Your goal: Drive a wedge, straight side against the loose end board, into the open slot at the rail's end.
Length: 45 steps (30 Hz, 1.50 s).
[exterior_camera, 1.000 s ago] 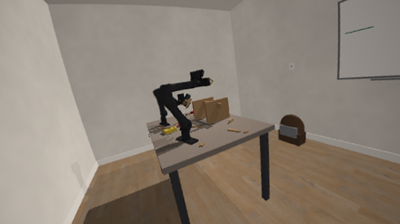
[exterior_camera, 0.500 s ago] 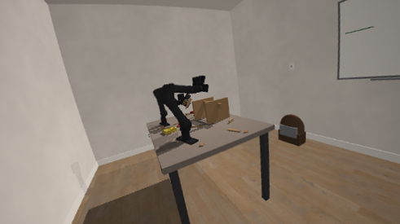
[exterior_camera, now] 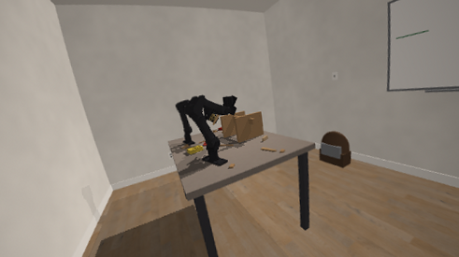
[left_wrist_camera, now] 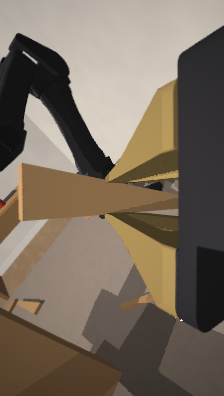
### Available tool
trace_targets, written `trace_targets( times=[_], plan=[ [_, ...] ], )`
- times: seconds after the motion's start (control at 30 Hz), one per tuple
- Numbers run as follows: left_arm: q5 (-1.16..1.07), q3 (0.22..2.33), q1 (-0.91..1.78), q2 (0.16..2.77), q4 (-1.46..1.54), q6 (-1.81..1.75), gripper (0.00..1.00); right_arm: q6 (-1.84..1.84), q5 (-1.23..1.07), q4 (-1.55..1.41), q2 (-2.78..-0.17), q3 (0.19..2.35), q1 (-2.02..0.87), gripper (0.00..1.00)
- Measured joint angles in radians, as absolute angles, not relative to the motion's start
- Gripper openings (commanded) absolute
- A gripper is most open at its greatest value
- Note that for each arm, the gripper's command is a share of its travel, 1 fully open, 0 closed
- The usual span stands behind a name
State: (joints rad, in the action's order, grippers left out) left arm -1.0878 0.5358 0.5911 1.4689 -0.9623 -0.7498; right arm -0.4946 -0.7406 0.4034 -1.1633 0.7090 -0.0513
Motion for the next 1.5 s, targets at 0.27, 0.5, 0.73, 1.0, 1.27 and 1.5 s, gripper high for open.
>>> trace_targets(
  times=[0.27,0.5,0.73,1.0,1.27,1.5],
  plan=[
    [-1.088,0.536,0.591,1.469,-0.962,-0.749,0.02,-0.631,-0.957,0.521,-1.201,0.601,-0.070,0.42],
    [-1.088,0.536,0.591,1.469,-0.962,-0.749,0.02,-0.727,-1.113,0.605,-1.224,0.533,-0.081,0.42],
    [-1.088,0.536,0.591,1.469,-0.962,-0.749,0.02,-0.784,-1.127,0.696,-1.246,0.504,-0.088,0.42],
    [-1.088,0.536,0.591,1.469,-0.962,-0.749,0.02,-0.802,-1.117,0.751,-1.242,0.505,-0.088,0.42],
    [-1.088,0.536,0.591,1.469,-0.962,-0.749,0.02,-0.802,-1.100,0.764,-1.258,0.505,-0.112,0.42],
    [-1.088,0.536,0.591,1.469,-0.962,-0.749,0.02,-0.802,-1.076,0.766,-1.271,0.514,-0.139,0.42]
  ],
)
